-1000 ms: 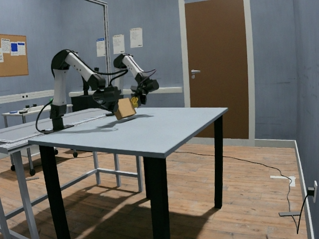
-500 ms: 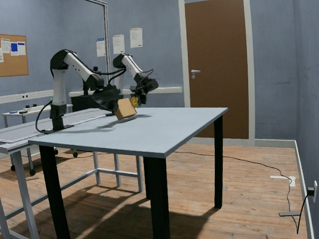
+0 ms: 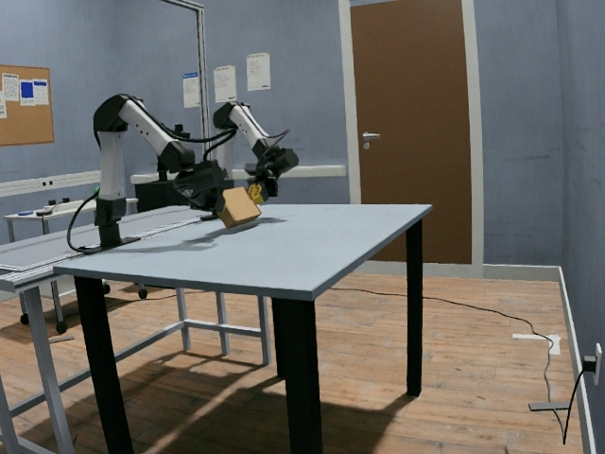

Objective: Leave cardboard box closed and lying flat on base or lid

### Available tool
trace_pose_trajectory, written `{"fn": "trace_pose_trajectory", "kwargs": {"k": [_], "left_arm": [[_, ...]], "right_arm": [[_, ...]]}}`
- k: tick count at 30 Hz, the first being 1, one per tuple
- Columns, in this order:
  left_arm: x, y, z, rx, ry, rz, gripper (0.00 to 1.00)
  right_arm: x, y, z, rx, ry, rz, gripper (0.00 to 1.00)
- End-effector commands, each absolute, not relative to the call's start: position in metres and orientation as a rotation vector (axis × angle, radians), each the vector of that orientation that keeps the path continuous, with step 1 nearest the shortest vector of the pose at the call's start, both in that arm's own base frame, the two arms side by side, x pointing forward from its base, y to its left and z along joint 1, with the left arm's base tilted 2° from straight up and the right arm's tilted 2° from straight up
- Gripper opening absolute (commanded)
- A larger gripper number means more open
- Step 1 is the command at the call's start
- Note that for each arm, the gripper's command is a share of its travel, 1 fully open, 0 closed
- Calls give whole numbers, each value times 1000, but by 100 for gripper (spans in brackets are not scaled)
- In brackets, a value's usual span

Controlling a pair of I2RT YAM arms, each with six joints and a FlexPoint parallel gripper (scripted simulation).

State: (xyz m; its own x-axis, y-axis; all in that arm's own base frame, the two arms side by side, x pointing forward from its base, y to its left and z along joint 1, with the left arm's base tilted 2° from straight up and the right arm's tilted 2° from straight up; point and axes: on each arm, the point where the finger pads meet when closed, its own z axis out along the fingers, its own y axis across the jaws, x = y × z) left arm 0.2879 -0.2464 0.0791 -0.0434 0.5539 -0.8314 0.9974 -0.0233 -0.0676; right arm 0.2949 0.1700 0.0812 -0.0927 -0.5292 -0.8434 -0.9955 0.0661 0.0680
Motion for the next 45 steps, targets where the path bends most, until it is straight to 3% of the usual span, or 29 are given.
{"fn": "trace_pose_trajectory", "kwargs": {"k": [1, 45], "left_arm": [[284, -258, 92, 1662, 1547, -919, 0], [291, -258, 91, 1701, 1380, -716, 0]], "right_arm": [[294, 180, 89, -1554, 1626, 892, 0], [300, 180, 88, -1610, 1458, 680, 0]]}}
